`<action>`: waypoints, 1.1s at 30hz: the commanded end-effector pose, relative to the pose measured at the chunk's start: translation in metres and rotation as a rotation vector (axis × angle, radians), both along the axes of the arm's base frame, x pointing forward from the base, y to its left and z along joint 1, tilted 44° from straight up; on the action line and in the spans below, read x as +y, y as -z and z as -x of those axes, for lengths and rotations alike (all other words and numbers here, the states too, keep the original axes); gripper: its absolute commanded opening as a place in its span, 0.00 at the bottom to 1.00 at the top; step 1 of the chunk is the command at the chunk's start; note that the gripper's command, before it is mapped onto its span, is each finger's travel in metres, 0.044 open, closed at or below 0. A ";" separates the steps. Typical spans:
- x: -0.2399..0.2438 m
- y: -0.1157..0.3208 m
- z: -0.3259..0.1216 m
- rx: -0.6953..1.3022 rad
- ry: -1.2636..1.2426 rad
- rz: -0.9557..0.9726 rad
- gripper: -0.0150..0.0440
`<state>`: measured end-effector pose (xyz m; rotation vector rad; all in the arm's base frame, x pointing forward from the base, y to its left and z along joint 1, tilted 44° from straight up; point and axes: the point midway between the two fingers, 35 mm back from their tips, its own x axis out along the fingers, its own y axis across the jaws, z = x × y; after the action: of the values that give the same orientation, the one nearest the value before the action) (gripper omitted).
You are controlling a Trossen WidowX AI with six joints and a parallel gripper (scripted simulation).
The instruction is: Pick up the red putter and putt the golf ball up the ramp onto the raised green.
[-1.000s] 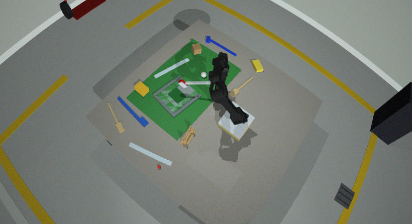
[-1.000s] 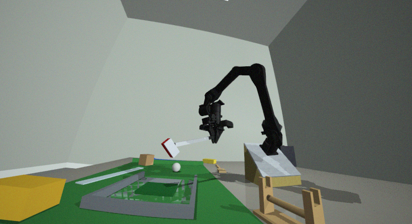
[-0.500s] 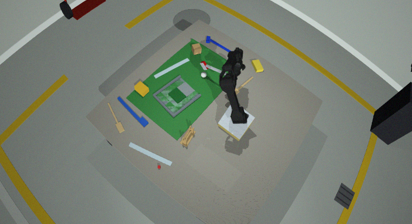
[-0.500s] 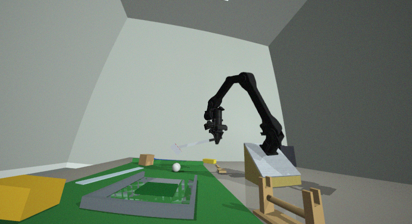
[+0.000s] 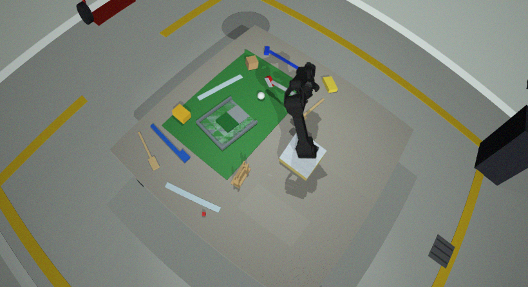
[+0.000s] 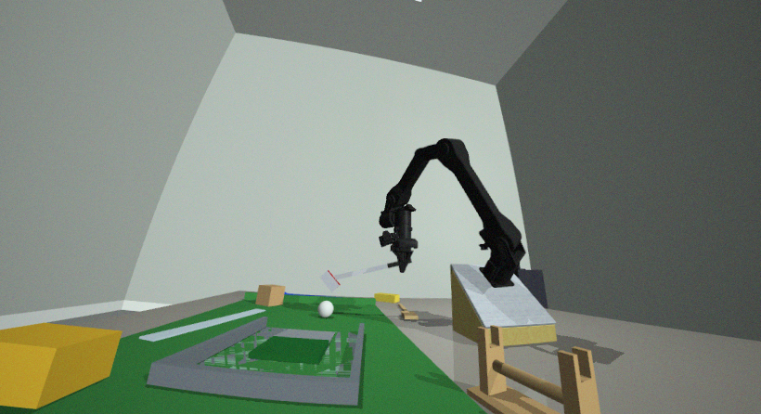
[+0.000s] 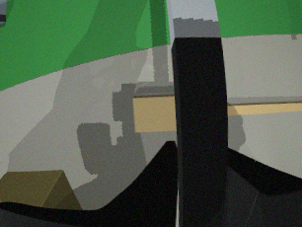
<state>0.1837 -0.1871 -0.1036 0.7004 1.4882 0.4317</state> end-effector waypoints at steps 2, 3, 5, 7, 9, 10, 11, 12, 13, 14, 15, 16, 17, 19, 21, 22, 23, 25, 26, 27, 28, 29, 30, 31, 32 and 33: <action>0.018 0.017 0.000 0.008 0.007 -0.018 0.25; 0.019 0.018 0.000 0.008 0.007 -0.018 0.25; 0.019 0.018 0.000 0.008 0.007 -0.018 0.25; 0.020 0.018 0.000 0.008 0.007 -0.018 0.25; 0.021 0.020 0.000 0.008 0.007 -0.018 0.25; 0.022 0.021 -0.001 0.008 0.007 -0.018 0.25; 0.023 0.022 -0.001 0.008 0.007 -0.018 0.25; 0.024 0.023 -0.001 0.008 0.007 -0.018 0.25; 0.025 0.024 -0.001 0.008 0.007 -0.018 0.25; 0.026 0.025 -0.001 0.008 0.007 -0.018 0.25; 0.027 0.027 -0.001 0.008 0.007 -0.018 0.25; 0.028 0.028 -0.001 0.008 0.007 -0.018 0.25; 0.029 0.029 -0.002 0.008 0.007 -0.018 0.25; 0.031 0.031 -0.002 0.008 0.007 -0.018 0.25; 0.034 0.034 -0.002 0.008 0.007 -0.018 0.25; 0.035 0.035 -0.002 0.008 0.007 -0.018 0.25; 0.036 0.036 -0.002 0.008 0.007 -0.018 0.25; 0.038 0.038 -0.002 0.008 0.007 -0.019 0.25; 0.039 0.039 -0.002 0.007 0.007 -0.019 0.25; 0.040 0.040 -0.002 0.007 0.007 -0.019 0.25; 0.040 0.040 -0.002 0.007 0.007 -0.019 0.25; 0.040 0.040 -0.002 0.007 0.007 -0.019 0.25; 0.040 0.040 -0.002 0.007 0.007 -0.019 0.25; 0.037 0.037 -0.002 0.006 -0.003 -0.012 0.25; 0.037 0.037 -0.002 0.006 -0.003 -0.012 0.25; 0.037 0.037 -0.002 0.006 -0.003 -0.012 0.25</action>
<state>0.1854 -0.1495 -0.1415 0.7109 1.4941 0.4418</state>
